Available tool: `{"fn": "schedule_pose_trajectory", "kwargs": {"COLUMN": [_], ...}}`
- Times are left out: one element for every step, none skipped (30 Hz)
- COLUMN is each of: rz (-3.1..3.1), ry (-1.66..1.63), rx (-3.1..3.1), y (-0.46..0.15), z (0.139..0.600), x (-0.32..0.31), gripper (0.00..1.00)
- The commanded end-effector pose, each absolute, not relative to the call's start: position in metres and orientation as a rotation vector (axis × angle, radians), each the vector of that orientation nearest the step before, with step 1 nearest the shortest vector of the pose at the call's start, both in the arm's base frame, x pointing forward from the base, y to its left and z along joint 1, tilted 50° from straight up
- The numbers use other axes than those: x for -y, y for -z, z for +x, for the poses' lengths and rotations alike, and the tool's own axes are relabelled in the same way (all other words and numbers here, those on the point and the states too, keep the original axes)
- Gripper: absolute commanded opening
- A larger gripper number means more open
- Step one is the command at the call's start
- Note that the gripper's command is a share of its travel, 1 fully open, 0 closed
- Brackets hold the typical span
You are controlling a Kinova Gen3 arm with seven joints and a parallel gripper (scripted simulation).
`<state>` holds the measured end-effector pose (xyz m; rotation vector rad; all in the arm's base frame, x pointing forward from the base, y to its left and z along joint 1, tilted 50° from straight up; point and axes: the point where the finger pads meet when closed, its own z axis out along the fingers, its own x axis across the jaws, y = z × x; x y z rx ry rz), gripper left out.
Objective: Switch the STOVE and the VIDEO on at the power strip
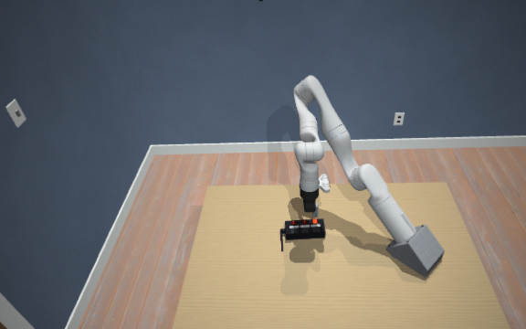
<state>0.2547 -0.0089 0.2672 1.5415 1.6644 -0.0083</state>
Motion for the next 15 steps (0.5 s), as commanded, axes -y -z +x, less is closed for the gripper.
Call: {"fn": "schedule_pose_trajectory", "kwargs": {"rz": [1.541, 1.541, 1.541, 1.54, 1.54, 1.539, 1.538, 1.537, 1.536, 1.536, 1.536, 1.534, 1.532, 1.529, 1.526], "ry": [0.007, 0.007, 0.007, 0.008, 0.008, 0.008, 0.009, 0.01, 0.011, 0.011, 0.011, 0.012, 0.013, 0.015, 0.017], "rx": [-1.665, -1.665, -1.665, -1.665, -1.666, -1.667, -1.667, -1.669, -1.67, -1.67, -1.67, -1.672, -1.674, -1.676, -1.679], "y": [-0.2674, -0.2674, -0.2674, -0.2674, -0.2674, -0.2674, -0.2674, -0.2675, -0.2675, -0.2675, -0.2675, -0.2675, -0.2676, -0.2676, -0.2677], "z": [0.2547, 0.2547, 0.2547, 0.2547, 0.2547, 0.2547, 0.2547, 0.2547, 0.2547, 0.2547, 0.2547, 0.2547, 0.2547, 0.2546, 0.2546], "x": [0.0085, 0.0085, 0.0085, 0.0085, 0.0085, 0.0086, 0.0086, 0.0086, 0.0086, 0.0086, 0.0086, 0.0087, 0.0087, 0.0088, 0.0088], "gripper": [0.0, 0.0, 0.0, 0.0, 0.0, 0.0, 0.0, 0.0, 0.0, 0.0, 0.0, 0.0, 0.0, 0.0, 0.0]}}
